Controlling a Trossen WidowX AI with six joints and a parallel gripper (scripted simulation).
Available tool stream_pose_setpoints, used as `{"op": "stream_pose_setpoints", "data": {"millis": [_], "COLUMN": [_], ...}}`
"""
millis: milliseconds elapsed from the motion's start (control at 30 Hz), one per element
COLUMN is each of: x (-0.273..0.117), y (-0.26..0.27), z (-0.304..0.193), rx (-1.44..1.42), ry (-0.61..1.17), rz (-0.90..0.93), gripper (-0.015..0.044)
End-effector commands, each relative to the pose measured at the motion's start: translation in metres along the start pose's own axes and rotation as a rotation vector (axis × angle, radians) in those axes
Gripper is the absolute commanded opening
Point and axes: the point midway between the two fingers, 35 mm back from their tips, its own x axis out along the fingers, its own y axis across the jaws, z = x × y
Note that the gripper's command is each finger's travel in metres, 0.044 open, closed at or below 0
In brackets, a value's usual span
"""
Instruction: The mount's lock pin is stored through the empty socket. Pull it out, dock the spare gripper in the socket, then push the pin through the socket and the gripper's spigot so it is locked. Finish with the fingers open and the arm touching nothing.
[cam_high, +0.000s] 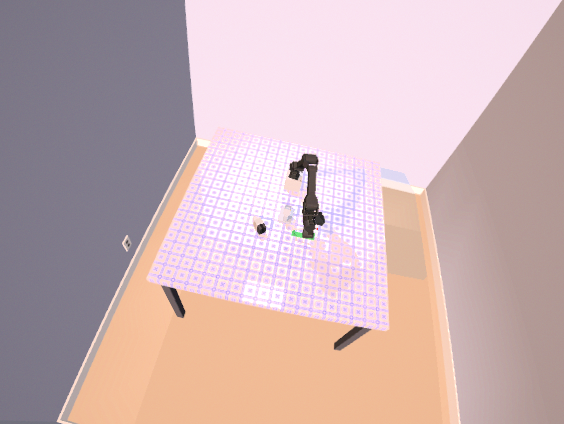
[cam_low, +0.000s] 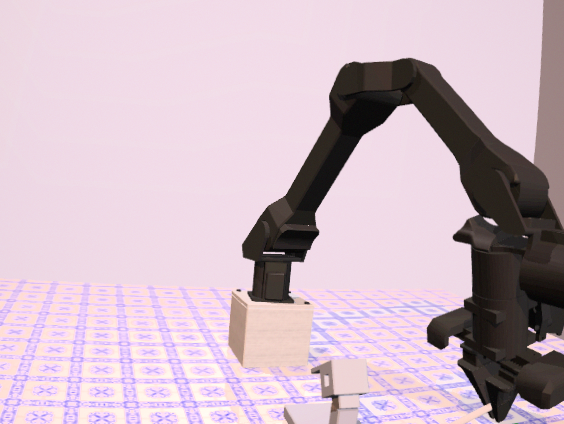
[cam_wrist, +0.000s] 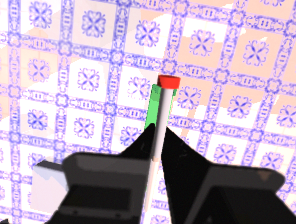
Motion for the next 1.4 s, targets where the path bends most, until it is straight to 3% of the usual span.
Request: {"op": "stream_pose_setpoints", "data": {"millis": [0, 333, 1367], "x": [-0.014, -0.02, 0.025], "y": [-0.002, -0.001, -0.002], "z": [0.0, -0.001, -0.013], "rx": [0.042, 0.072, 0.064], "ry": [-0.008, -0.01, -0.004], "rz": [-0.011, -0.008, -0.005], "gripper": [0.0, 0.0, 0.0]}}
